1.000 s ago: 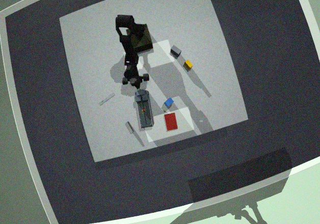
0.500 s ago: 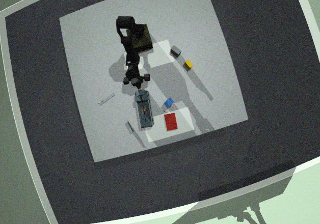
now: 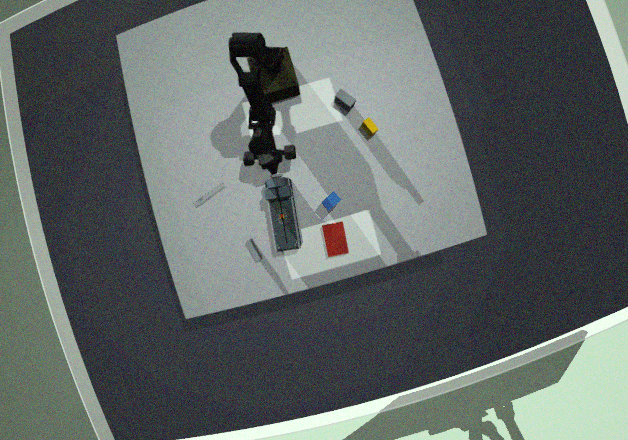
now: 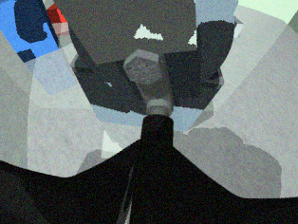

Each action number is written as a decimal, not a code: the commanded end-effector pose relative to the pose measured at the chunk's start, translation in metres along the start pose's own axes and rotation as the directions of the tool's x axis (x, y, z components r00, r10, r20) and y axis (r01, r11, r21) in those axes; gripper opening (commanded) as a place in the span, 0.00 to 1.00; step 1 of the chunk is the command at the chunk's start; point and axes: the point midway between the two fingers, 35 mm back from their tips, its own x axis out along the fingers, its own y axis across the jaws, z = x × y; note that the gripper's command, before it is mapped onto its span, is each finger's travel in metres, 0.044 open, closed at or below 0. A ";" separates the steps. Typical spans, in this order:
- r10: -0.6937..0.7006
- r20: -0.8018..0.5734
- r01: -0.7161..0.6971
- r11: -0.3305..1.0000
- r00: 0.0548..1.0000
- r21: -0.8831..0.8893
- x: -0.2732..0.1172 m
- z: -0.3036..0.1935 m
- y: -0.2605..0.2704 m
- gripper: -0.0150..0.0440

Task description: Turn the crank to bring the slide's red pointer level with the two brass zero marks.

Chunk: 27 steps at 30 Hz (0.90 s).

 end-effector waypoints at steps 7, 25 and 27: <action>0.022 -0.006 -0.022 1.000 1.000 -0.006 0.002 -0.002 0.010 0.25; 0.022 -0.006 -0.022 1.000 1.000 -0.006 0.002 -0.002 0.013 0.25; 0.022 -0.006 -0.022 1.000 1.000 -0.006 0.002 -0.002 0.013 0.25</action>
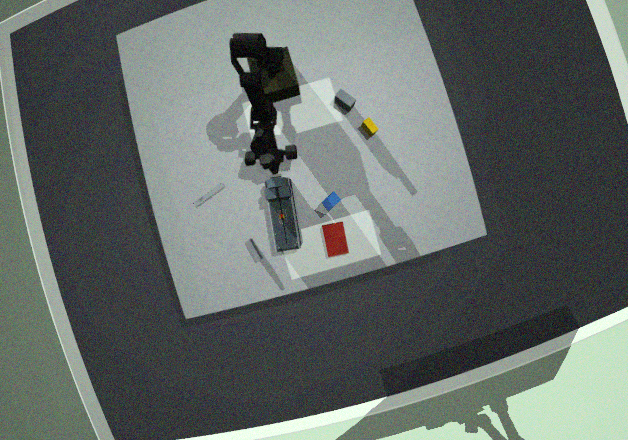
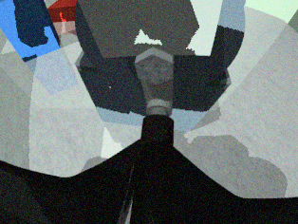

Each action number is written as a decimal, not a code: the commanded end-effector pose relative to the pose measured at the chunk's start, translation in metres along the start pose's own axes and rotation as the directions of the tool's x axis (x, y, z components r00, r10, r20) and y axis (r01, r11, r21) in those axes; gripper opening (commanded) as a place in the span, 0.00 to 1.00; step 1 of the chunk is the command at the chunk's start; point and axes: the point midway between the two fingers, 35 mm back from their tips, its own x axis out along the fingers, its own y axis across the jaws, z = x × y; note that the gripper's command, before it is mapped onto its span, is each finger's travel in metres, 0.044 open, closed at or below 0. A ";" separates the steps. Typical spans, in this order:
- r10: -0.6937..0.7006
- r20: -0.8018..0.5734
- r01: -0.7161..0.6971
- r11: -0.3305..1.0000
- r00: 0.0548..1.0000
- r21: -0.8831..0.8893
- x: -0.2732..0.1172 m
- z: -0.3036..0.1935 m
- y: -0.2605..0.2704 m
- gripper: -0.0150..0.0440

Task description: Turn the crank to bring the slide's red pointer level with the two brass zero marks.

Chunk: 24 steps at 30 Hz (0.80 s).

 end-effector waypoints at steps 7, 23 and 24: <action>0.026 -0.004 -0.026 1.000 1.000 -0.007 0.001 -0.001 0.010 0.25; 0.026 -0.004 -0.026 1.000 1.000 -0.007 0.001 -0.001 0.011 0.25; 0.026 -0.004 -0.026 1.000 1.000 -0.007 0.001 -0.001 0.011 0.25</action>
